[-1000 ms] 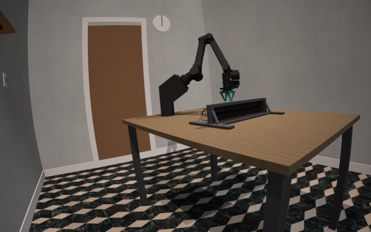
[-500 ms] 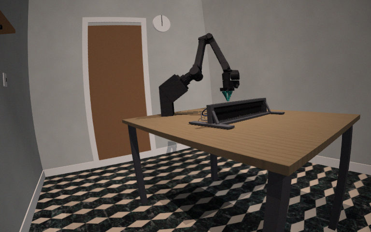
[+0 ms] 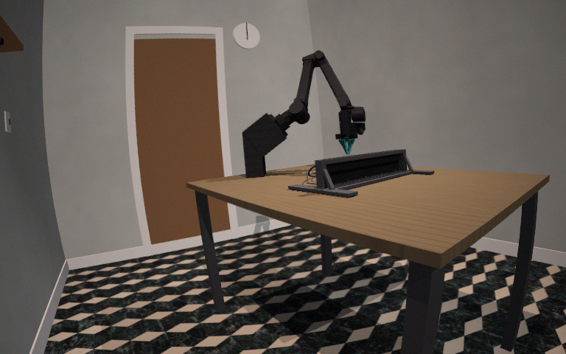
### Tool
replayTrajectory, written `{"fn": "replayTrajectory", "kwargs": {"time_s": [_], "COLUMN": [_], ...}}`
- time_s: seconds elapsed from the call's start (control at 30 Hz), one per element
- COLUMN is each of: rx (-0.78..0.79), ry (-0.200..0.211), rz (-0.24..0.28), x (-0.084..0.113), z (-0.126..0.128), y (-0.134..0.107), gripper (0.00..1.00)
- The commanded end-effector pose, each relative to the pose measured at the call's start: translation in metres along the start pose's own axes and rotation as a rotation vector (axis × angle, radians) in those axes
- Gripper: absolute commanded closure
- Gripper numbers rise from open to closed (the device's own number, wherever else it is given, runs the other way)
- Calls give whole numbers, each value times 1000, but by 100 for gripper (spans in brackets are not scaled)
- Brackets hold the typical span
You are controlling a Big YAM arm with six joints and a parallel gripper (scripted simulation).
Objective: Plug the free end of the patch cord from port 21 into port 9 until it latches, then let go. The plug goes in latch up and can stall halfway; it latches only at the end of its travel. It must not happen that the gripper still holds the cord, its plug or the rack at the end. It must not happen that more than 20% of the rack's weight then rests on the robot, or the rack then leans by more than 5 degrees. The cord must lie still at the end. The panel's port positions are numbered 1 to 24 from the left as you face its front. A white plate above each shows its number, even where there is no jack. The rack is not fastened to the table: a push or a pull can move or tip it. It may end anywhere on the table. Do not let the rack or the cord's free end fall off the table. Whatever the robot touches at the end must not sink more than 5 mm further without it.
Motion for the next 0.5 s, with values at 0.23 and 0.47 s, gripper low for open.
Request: {"fn": "replayTrajectory", "kwargs": {"time_s": [0.23,0.47], "rx": [-15,-251], "ry": [-55,-166], "rz": [-42,-81], "x": [9,28], "z": [-13,-40], "y": [14,7], "gripper": [100,100]}}
Point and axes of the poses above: the point where the finger pads meet when closed, its own x axis back along the fingers, its own z axis across the jaws, y = z × x, the point moved 6 cm from there along x, back along the fingers, and after that the axes turned 4 degrees about x, right-handed, at the moved point
